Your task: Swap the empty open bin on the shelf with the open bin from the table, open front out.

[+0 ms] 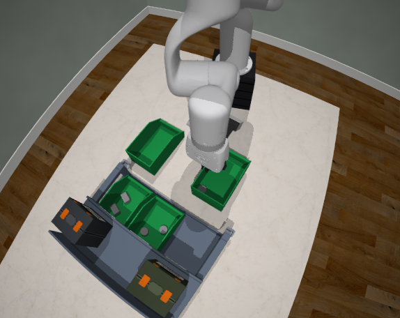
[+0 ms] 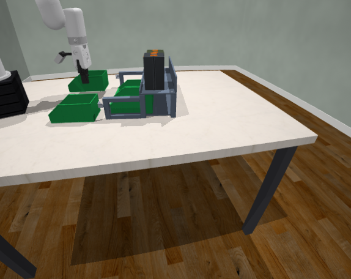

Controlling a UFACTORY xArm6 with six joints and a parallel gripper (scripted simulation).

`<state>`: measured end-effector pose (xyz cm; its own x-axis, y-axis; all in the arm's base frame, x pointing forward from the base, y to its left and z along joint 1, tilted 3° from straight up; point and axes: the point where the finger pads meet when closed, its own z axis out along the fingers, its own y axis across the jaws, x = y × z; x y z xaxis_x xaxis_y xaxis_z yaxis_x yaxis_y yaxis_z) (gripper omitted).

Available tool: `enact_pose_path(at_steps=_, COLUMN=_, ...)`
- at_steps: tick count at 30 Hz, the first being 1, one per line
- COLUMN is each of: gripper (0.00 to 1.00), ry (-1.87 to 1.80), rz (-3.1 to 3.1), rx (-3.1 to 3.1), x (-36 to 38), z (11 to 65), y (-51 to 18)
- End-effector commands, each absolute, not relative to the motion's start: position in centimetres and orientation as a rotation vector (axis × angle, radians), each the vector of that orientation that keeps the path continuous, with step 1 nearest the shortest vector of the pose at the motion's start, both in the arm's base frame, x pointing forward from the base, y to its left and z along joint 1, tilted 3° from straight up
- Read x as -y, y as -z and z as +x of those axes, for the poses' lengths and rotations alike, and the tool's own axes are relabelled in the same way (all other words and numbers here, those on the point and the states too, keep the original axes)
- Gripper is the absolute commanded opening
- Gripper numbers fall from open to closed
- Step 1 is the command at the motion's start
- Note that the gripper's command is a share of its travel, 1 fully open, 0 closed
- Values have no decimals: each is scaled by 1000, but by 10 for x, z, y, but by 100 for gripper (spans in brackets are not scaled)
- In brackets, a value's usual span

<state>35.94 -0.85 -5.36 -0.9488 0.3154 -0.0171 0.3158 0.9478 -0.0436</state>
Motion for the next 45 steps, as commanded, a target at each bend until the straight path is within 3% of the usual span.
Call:
enact_pose_path(at_steps=1, gripper=0, ry=87, rz=507, rx=-3085, x=-18, z=369, y=56)
enact_pose_path(at_steps=45, gripper=0, ry=87, rz=507, rx=-3085, x=-9, z=408, y=55)
